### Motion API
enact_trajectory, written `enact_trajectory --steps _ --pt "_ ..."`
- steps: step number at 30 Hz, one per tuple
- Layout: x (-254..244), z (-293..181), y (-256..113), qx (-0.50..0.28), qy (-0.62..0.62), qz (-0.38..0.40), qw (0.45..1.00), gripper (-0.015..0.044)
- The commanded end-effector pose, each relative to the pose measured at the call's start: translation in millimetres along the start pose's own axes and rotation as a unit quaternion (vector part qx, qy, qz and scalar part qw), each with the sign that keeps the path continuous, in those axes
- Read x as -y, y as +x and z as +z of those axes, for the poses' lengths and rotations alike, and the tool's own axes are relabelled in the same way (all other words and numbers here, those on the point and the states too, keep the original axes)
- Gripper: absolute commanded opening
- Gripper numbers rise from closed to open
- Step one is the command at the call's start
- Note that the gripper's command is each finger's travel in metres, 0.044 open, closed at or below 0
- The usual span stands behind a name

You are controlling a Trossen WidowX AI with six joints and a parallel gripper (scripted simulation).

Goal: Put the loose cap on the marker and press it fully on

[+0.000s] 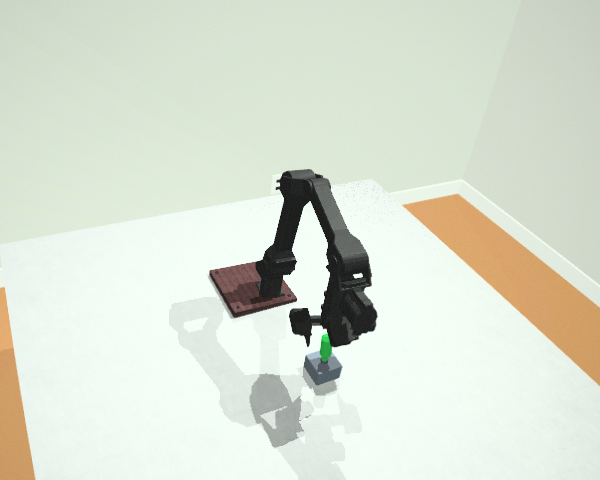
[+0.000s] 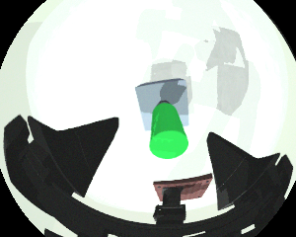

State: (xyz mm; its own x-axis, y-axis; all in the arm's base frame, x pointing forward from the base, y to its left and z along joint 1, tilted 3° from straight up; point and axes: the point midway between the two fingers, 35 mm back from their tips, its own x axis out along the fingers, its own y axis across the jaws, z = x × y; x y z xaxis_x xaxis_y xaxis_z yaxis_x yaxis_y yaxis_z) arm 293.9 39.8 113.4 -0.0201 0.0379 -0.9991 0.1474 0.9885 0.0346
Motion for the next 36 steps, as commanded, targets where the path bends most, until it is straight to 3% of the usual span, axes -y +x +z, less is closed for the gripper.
enact_trajectory --steps 1,8,14,25,36 --pt "-0.7 2.6 -44.5 0.009 -0.001 0.002 1.000 0.0440" --pt "0.0 0.3 -62.8 0.008 -0.001 0.002 1.000 0.0440" --pt "2.3 -1.4 -53.5 0.010 -0.149 0.002 0.989 0.0282" --pt "2.4 -1.5 -53.1 0.010 -0.155 0.002 0.988 0.0000" --pt "2.4 -1.5 -53.1 0.010 -0.155 0.002 0.988 0.0000"
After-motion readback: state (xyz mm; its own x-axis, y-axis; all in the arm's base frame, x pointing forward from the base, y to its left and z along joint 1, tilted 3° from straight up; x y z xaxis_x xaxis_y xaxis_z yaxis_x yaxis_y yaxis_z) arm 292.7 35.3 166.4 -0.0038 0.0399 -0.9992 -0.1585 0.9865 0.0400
